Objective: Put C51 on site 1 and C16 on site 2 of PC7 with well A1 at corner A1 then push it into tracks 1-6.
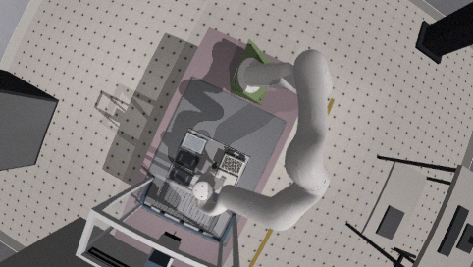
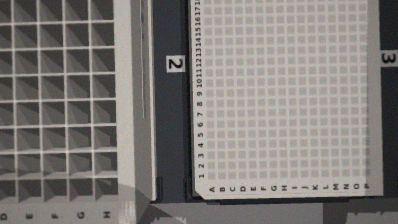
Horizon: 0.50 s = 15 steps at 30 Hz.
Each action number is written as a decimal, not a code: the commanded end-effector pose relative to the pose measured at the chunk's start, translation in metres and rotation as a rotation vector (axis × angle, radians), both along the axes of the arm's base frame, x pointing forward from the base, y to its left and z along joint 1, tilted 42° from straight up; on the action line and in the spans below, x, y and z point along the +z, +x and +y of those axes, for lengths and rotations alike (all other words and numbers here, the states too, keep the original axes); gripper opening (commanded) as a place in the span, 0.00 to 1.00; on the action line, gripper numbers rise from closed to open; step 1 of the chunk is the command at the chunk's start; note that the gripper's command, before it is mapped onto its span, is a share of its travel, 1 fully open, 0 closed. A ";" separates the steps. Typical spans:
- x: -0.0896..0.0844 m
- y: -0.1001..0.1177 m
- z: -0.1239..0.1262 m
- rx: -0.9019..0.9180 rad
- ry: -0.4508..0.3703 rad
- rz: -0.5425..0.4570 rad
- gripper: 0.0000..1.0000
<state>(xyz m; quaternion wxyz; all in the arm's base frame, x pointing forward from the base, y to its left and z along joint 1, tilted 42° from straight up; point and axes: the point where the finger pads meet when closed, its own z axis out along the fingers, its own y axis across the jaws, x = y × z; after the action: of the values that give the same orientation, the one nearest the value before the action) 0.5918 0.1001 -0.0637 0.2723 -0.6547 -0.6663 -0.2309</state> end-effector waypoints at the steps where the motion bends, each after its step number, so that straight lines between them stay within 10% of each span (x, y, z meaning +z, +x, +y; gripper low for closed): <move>1: -0.001 0.001 0.001 -0.001 0.000 -0.002 1.00; 15: -0.007 0.000 0.006 -0.001 0.000 -0.002 1.00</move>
<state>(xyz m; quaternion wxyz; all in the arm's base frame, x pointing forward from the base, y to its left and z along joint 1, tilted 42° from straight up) 0.5913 0.1059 -0.0702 0.2723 -0.6547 -0.6663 -0.2309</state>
